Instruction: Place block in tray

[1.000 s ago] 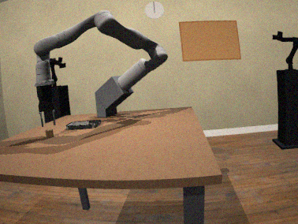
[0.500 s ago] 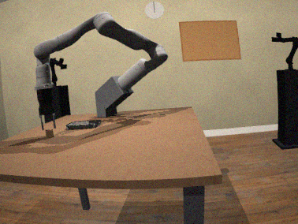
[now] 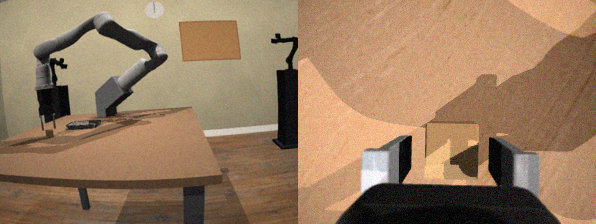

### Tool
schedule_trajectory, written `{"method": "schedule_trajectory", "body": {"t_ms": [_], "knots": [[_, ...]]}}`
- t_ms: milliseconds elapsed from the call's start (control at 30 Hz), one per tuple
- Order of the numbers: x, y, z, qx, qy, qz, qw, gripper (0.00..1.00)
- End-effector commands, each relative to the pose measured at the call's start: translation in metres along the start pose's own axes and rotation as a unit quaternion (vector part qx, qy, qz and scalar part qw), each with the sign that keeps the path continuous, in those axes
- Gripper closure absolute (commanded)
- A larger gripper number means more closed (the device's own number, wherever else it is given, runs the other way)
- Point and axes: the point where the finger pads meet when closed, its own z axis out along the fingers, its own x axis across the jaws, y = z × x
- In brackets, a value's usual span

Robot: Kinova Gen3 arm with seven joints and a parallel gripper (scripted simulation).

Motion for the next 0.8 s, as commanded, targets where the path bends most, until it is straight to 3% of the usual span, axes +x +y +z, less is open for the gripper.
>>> {"method": "schedule_trajectory", "body": {"t_ms": [0,333,767], "knots": [[0.001,0.000,-0.002,0.000,0.002,0.000,1.000,0.00],[0.001,0.000,0.000,0.000,0.002,0.000,1.000,0.00],[0.001,0.000,0.021,0.000,0.002,0.000,1.000,0.00]]}}
